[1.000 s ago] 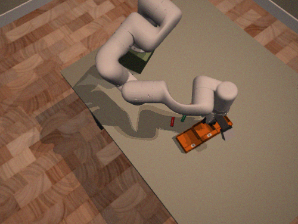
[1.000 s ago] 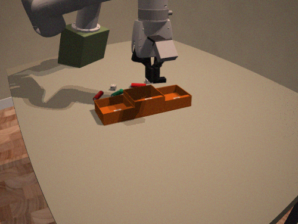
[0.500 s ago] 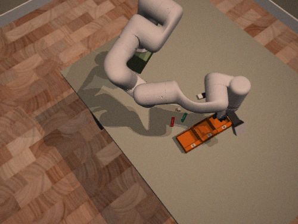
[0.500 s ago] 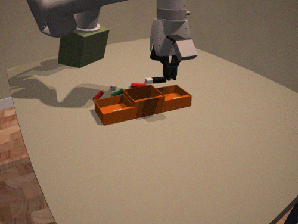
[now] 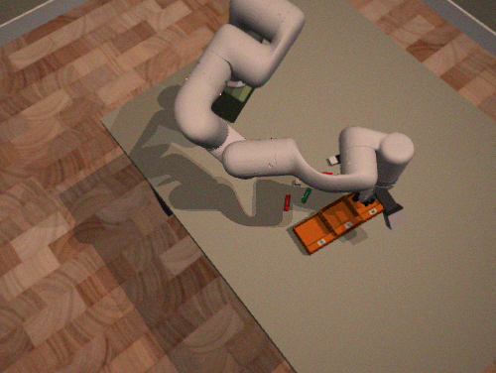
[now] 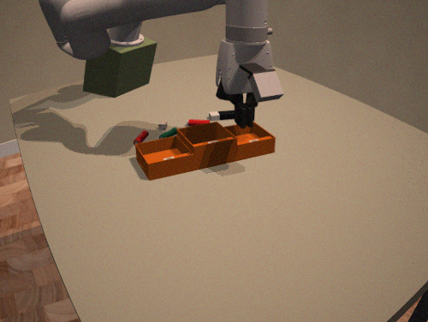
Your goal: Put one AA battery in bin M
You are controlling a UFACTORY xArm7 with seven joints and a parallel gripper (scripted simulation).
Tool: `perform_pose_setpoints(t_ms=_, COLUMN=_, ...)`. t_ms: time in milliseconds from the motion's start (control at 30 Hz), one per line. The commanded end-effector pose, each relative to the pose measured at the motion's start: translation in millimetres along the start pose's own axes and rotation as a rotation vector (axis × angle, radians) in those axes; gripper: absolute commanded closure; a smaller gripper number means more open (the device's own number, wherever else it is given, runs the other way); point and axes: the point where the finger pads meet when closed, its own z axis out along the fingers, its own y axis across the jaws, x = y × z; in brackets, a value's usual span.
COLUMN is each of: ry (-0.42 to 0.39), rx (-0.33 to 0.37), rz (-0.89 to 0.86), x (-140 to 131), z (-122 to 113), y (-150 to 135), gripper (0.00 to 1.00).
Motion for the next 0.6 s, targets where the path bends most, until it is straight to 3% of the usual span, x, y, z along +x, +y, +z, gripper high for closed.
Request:
perform_pose_setpoints(t_ms=0, ry=0.004, rx=0.001, rz=0.000, x=1.3, z=12.7, y=-0.2, gripper=0.93)
perform_pose_setpoints(t_ms=233, ry=0.004, rx=0.001, rz=0.000, x=1.3, z=31.4, y=-0.3, gripper=0.93)
perform_pose_setpoints(t_ms=567, ry=0.004, rx=0.001, rz=0.000, x=1.3, z=32.1, y=-0.3, gripper=0.93)
